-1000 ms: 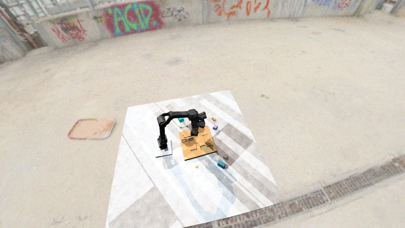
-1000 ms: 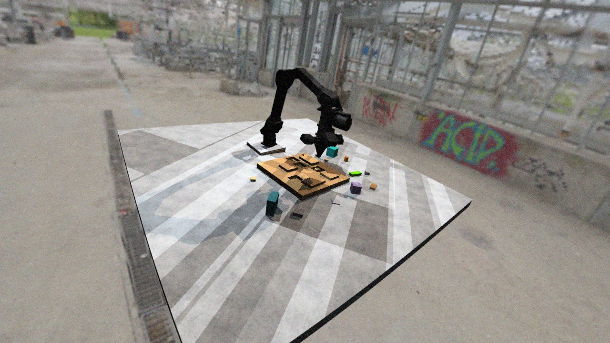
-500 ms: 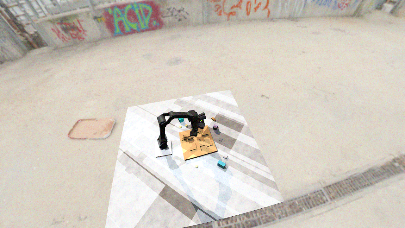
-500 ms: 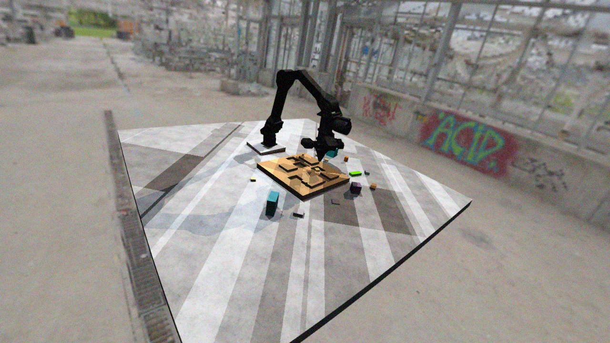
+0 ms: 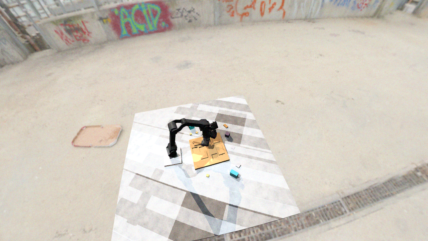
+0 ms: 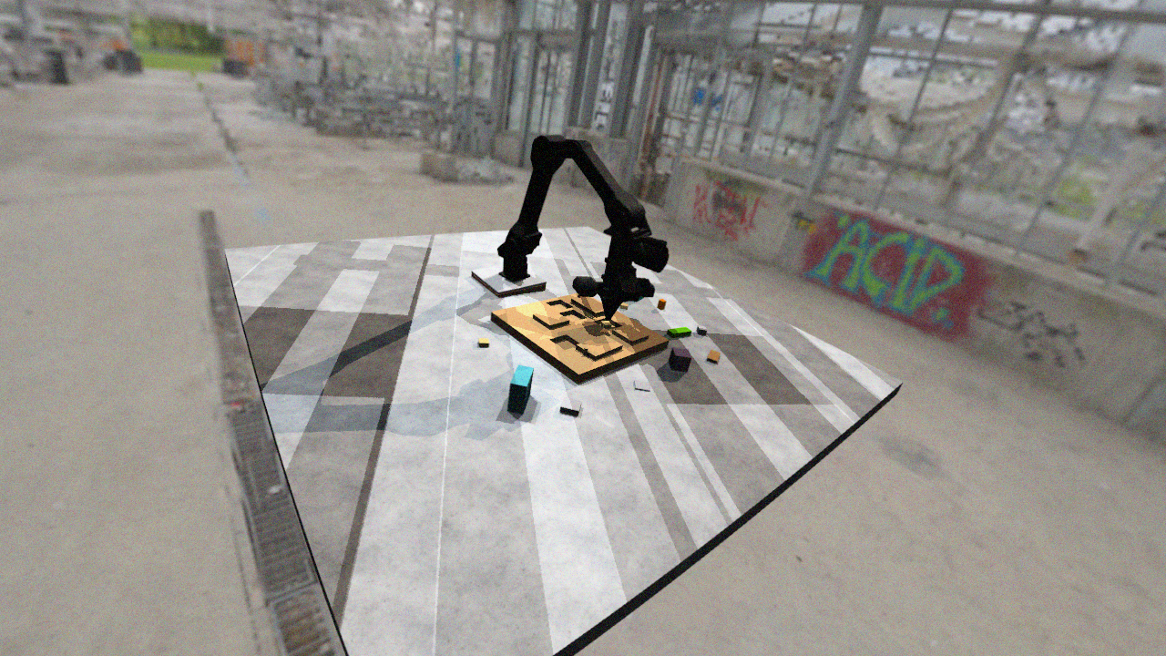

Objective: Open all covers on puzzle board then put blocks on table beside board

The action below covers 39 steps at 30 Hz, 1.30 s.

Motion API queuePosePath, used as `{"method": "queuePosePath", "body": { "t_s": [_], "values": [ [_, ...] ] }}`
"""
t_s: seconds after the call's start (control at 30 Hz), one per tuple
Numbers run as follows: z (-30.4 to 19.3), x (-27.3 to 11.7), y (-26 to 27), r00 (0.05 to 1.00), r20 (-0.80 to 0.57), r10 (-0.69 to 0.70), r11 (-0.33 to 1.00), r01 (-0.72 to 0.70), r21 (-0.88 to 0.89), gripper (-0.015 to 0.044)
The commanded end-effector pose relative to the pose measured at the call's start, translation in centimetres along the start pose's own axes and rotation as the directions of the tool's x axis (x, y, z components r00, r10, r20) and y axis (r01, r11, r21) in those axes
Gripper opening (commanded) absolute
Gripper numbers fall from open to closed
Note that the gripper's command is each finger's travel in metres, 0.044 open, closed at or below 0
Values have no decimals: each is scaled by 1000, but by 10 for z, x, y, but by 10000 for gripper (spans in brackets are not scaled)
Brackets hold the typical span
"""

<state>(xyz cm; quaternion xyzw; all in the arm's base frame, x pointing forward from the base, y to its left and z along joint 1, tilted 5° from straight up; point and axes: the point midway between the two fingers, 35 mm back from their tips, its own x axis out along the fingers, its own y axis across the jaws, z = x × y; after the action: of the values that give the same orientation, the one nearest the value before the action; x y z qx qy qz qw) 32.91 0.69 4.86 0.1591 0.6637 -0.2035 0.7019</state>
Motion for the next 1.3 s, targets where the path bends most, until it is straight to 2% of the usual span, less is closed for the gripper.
{"method": "queuePosePath", "body": {
  "t_s": [0.0, 0.87, 1.27],
  "values": [
    [-1, 5, -1, 1000, -3, -6, 1000, 6, -5, 0],
    [8, 11, -1, 1000, -2, -6, 1000, 6, -5, 0],
    [6, 0, -1, 1000, -2, -6, 1000, 6, -5, 0]
  ]
}}
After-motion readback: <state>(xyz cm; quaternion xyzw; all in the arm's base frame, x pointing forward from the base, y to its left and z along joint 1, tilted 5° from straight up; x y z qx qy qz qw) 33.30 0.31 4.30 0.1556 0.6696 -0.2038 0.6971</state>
